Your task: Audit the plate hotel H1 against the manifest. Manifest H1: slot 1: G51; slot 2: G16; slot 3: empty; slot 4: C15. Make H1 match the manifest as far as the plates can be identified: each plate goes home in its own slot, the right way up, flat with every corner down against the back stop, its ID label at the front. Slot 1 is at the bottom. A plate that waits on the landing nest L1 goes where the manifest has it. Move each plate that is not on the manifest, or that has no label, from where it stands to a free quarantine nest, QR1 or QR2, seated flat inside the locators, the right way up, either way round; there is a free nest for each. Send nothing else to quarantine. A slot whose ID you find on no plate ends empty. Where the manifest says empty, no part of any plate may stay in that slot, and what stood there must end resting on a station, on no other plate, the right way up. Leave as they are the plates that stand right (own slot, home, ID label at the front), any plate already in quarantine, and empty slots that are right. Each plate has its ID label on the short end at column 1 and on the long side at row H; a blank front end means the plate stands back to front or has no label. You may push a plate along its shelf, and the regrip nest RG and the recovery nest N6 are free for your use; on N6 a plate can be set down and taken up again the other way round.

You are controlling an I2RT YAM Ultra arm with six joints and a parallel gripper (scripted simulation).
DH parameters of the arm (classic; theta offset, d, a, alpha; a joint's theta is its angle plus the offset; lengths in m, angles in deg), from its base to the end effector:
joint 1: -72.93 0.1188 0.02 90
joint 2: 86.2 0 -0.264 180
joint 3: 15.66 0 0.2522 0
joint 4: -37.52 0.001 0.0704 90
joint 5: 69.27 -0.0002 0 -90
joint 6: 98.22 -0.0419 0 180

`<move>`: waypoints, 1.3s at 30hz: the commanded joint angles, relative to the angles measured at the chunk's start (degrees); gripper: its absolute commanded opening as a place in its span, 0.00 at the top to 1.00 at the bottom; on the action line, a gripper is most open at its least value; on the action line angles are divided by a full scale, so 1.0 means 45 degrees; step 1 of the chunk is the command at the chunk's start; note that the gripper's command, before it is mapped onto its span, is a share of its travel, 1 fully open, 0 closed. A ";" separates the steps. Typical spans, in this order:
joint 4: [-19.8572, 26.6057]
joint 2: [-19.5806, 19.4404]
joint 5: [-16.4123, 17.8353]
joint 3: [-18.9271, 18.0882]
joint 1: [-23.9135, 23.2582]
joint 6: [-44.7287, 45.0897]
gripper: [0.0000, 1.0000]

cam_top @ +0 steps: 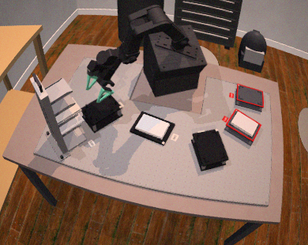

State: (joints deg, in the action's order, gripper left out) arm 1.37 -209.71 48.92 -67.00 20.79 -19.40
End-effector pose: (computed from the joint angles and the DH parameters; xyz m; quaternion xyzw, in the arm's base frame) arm 0.2187 -0.2475 0.0356 0.3596 0.7936 0.0493 0.4883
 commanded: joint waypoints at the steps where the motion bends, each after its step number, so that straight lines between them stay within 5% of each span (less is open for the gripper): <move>1: 0.0097 0.0055 -0.0126 -0.0266 -0.0030 -0.0042 0.00; 39: 0.1720 -0.0503 -0.0388 -0.2557 0.0287 -0.0251 0.00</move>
State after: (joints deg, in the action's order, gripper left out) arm 9.26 -212.33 47.63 -77.91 22.30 -20.45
